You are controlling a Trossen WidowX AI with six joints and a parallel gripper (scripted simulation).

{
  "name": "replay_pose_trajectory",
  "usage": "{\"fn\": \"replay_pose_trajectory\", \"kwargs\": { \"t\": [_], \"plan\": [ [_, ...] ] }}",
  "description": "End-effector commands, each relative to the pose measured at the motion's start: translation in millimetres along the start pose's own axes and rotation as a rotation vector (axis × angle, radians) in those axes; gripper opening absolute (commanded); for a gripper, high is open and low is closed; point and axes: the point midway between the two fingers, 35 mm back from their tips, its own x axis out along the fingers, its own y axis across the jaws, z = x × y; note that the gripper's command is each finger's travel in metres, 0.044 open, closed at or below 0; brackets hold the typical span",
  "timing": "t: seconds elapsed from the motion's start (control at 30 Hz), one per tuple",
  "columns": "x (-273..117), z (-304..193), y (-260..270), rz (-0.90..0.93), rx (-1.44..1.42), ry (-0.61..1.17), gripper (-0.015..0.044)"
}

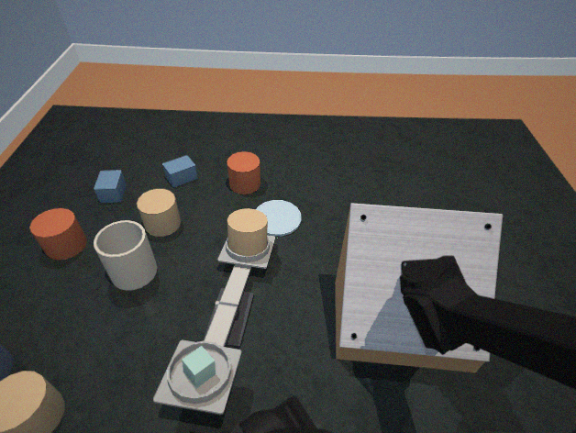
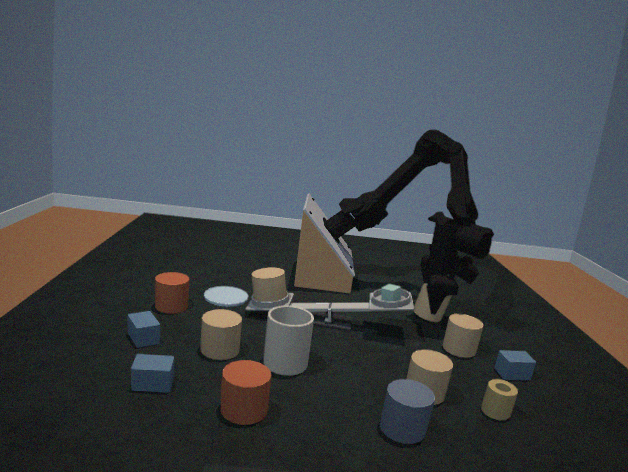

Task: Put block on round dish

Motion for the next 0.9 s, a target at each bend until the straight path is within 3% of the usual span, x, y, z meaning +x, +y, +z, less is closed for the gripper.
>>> {"fn": "replay_pose_trajectory", "kwargs": {
  "t": [0.0, 0.17, 0.3, 0.47, 0.7, 0.87],
  "plan": [
    [0, 0, 0, 0.001, -0.002, 0.001, 0.0315],
    [-9, 0, -1, 0.0, -0.003, 0.003, 0.044],
    [-52, 0, -1, -0.003, 0.0, 0.005, 0.044],
    [-54, 0, 0, -0.004, 0.0, 0.004, 0.044],
    [-69, -22, -39, -0.046, 0.155, 0.048, 0.026],
    [-81, -45, -69, -0.068, 0.295, 0.063, 0.026]
  ]
}}
